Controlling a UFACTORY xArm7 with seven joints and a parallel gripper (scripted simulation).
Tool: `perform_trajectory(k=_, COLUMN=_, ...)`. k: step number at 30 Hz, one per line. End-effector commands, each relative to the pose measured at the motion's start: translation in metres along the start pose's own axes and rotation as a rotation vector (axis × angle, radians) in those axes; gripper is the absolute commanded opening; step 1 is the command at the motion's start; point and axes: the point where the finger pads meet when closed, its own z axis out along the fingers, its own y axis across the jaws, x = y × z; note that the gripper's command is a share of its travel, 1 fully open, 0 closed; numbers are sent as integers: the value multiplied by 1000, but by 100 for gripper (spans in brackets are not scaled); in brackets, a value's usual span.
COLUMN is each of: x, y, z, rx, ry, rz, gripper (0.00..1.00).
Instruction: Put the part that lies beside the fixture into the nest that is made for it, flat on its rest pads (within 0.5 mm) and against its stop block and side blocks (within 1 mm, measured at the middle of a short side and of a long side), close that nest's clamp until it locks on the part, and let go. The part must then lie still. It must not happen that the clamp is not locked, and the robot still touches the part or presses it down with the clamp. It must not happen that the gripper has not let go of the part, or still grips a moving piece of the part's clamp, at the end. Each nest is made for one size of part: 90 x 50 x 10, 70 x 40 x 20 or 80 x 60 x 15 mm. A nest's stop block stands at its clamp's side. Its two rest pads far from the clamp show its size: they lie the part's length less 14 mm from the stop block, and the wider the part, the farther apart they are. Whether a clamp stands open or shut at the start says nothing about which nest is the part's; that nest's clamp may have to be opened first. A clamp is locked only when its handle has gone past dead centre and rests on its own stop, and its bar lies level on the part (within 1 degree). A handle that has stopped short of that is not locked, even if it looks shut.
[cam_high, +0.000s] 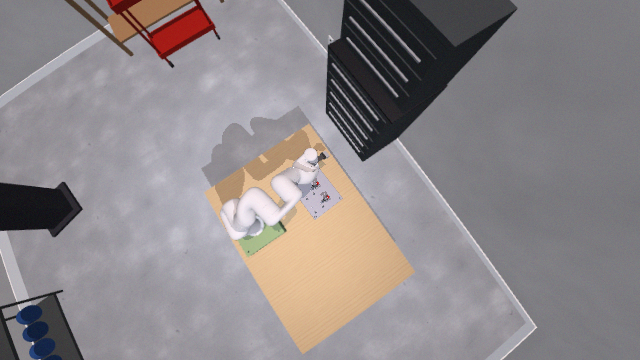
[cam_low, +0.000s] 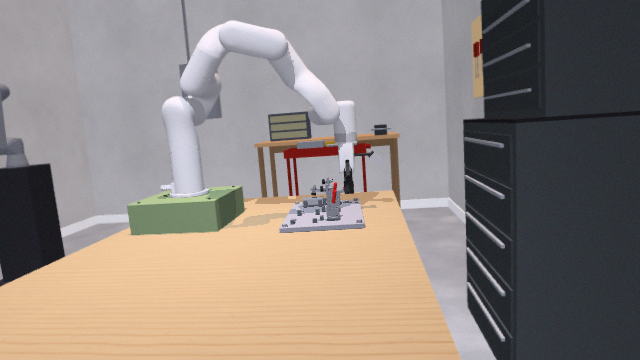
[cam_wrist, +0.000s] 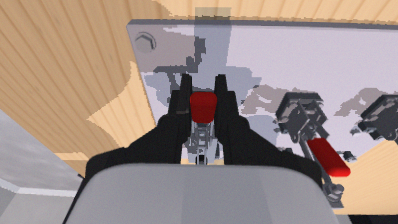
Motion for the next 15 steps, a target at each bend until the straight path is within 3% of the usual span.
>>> perform_trajectory(k=1, x=3, y=0, z=2, rx=0, ry=3, rz=0, gripper=0)
perform_trajectory(k=15, x=6, y=0, z=8, rx=0, ry=3, rz=0, gripper=0)
